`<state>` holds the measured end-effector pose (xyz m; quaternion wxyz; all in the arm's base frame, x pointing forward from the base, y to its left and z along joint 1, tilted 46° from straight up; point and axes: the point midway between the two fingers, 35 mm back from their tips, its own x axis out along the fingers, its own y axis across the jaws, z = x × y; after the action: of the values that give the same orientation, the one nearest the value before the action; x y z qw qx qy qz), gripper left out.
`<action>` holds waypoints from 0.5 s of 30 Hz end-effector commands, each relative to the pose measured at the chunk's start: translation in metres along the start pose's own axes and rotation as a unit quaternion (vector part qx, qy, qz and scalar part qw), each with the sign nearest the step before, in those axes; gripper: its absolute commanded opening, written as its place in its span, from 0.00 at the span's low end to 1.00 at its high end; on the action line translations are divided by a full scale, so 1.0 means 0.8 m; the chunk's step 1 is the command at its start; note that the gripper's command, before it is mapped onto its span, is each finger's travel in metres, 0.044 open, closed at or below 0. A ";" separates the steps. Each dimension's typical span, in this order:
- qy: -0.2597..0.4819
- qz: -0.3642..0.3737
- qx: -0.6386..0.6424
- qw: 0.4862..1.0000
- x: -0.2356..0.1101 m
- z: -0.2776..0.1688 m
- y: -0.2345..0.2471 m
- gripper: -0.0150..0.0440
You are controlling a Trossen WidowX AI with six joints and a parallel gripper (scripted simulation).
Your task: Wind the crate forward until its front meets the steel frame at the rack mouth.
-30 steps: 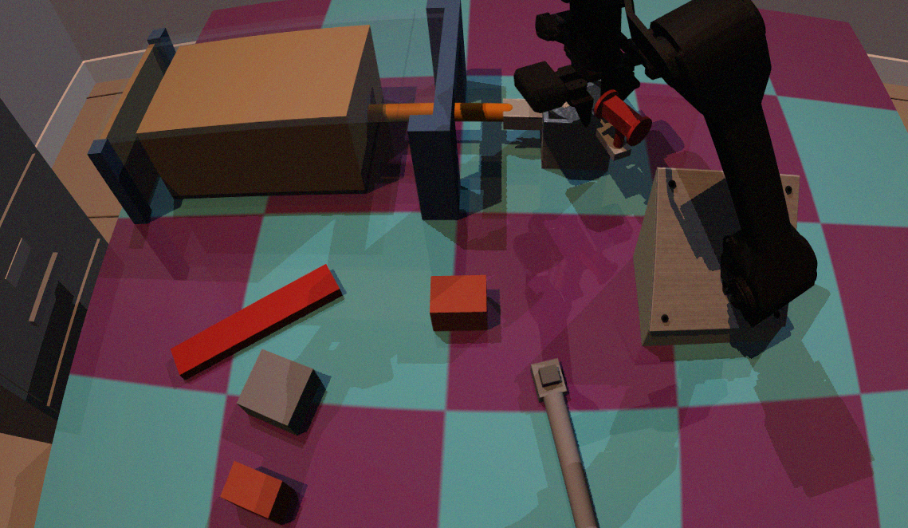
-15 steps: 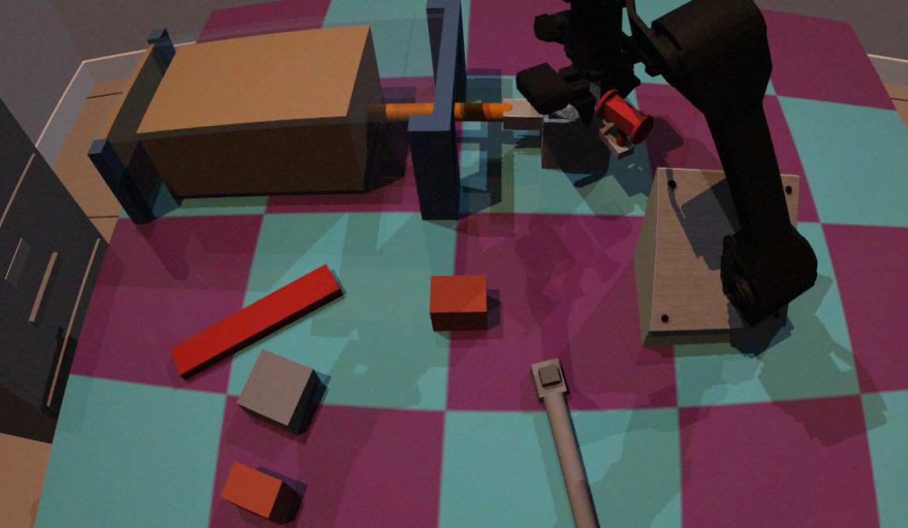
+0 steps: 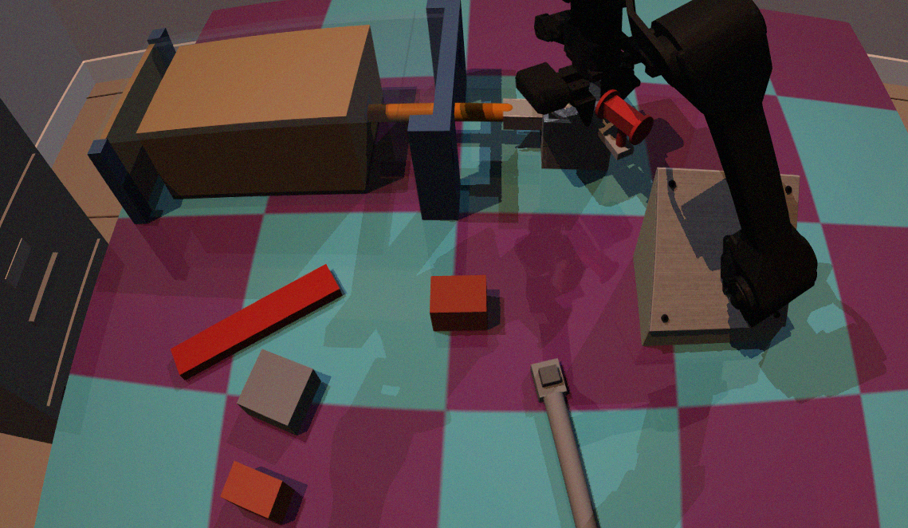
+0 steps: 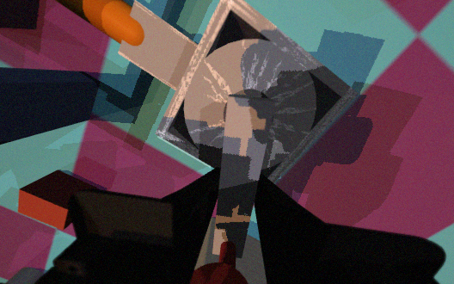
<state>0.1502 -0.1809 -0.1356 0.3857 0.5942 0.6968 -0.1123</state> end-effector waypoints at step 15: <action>0.002 -0.002 0.035 0.999 0.005 0.001 0.003 0.25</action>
<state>0.1519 -0.1800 -0.1350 0.3684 0.6073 0.6917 -0.1306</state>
